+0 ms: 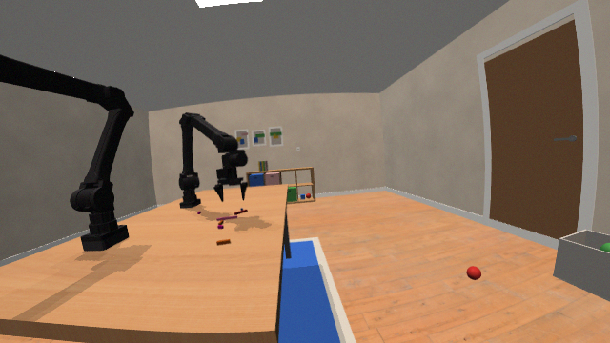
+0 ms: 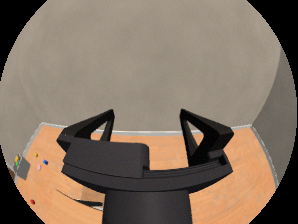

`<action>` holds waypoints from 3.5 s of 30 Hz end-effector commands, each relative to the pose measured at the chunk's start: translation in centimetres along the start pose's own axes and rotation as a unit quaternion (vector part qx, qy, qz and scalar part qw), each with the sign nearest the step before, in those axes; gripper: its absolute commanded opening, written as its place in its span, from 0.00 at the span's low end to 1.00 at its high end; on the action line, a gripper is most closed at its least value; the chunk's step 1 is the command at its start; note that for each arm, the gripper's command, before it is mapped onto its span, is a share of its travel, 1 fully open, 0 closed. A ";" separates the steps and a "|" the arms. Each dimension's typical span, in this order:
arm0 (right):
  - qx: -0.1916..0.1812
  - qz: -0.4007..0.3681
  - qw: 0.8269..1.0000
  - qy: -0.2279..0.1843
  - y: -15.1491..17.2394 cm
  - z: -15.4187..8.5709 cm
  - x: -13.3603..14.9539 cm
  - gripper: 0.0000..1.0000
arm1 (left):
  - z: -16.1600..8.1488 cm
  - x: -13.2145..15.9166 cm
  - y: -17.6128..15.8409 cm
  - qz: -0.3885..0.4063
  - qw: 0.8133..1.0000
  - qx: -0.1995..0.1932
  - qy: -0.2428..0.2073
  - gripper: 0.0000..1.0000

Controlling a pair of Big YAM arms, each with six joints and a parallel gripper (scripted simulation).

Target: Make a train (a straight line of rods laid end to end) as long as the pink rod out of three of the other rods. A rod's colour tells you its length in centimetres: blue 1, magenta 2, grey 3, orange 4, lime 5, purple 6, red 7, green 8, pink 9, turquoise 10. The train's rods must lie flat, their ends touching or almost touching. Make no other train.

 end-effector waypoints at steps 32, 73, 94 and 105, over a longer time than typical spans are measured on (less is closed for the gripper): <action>0.014 0.004 0.999 -0.033 -1.3 -0.7 -3.7 1.00 | -1.3 -1.3 0.7 0.018 1.000 -0.008 -0.014 1.00; 0.014 0.004 0.999 -0.033 -1.3 -0.7 -3.7 1.00 | -1.3 -1.3 0.7 0.018 1.000 -0.008 -0.014 1.00; 0.014 0.004 0.999 -0.033 -1.3 -0.7 -3.7 1.00 | -1.3 5.4 -5.3 0.234 0.972 -0.011 -0.013 1.00; 0.014 0.004 0.999 -0.033 -1.3 -0.7 -3.7 1.00 | -0.8 9.3 -8.5 0.365 0.931 -0.012 -0.010 1.00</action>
Point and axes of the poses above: on each arm, the point where the finger pads meet when closed, its own z axis out along the fingers, its own y axis across the jaws, x = y × z, the point moved 9 cm from there along -z, back along the fingers, and after that the axes turned 15 degrees about -z, right-handed, at the moved point
